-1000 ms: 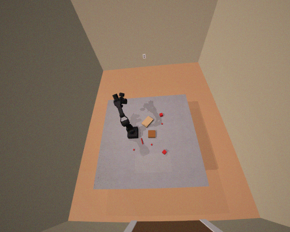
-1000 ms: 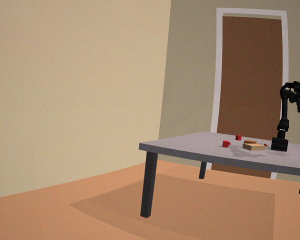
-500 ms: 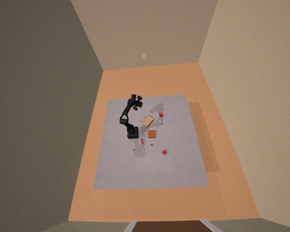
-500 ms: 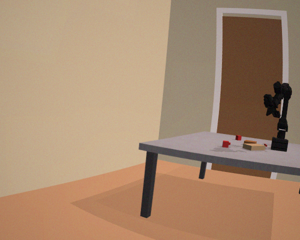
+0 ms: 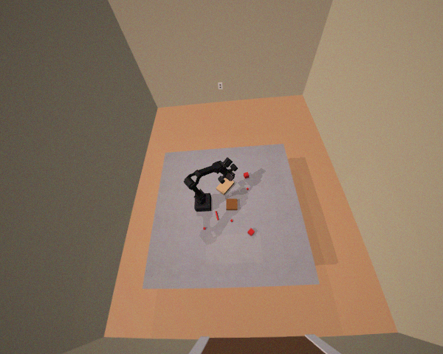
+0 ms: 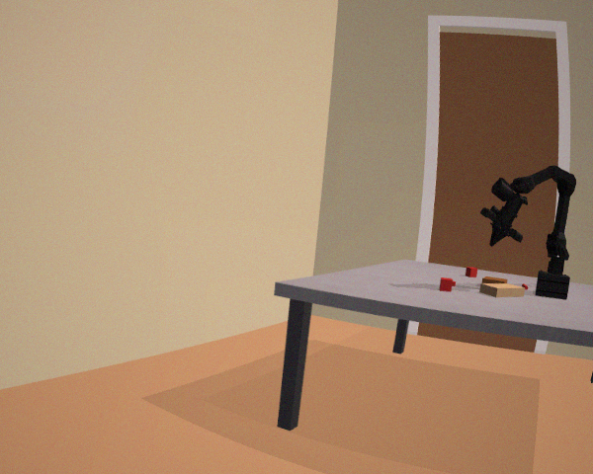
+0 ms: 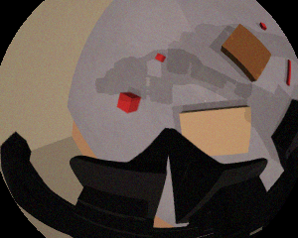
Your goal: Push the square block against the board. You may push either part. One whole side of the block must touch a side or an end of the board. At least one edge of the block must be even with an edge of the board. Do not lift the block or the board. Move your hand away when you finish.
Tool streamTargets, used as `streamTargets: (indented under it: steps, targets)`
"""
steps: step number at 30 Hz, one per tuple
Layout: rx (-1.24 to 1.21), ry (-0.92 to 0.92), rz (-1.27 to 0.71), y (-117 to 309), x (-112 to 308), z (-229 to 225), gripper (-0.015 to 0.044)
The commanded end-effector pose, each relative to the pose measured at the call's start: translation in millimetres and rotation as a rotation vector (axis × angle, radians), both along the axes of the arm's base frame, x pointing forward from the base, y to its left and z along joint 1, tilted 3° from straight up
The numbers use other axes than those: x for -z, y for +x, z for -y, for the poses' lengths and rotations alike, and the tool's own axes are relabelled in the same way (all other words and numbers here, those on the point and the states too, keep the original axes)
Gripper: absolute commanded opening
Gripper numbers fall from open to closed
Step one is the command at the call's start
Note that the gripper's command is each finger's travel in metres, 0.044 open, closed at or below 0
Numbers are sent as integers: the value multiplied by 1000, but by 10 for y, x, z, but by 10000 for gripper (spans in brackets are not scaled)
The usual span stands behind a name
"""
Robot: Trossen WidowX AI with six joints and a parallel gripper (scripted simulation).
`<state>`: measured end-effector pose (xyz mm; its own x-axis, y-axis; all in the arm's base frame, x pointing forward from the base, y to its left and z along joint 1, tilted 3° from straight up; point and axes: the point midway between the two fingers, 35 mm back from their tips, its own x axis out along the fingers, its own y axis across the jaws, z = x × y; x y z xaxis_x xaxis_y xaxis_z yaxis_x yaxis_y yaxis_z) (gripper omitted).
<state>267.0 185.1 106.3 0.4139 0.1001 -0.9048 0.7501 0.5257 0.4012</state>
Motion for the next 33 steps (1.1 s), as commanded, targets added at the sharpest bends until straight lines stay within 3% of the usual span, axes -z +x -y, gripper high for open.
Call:
streamTargets:
  steps: [1, 11, 21, 28, 33]
  targets:
    - [80, -46, -68, 142, 192, 515, 0]
    - [313, -78, -232, 140, 569, 1633, 0]
    - [582, -20, -416, -326, 911, 2598, 0]
    - [621, -5, -442, -420, 977, 2709, 0]
    - [620, -9, -443, -419, 1477, 2729, 0]
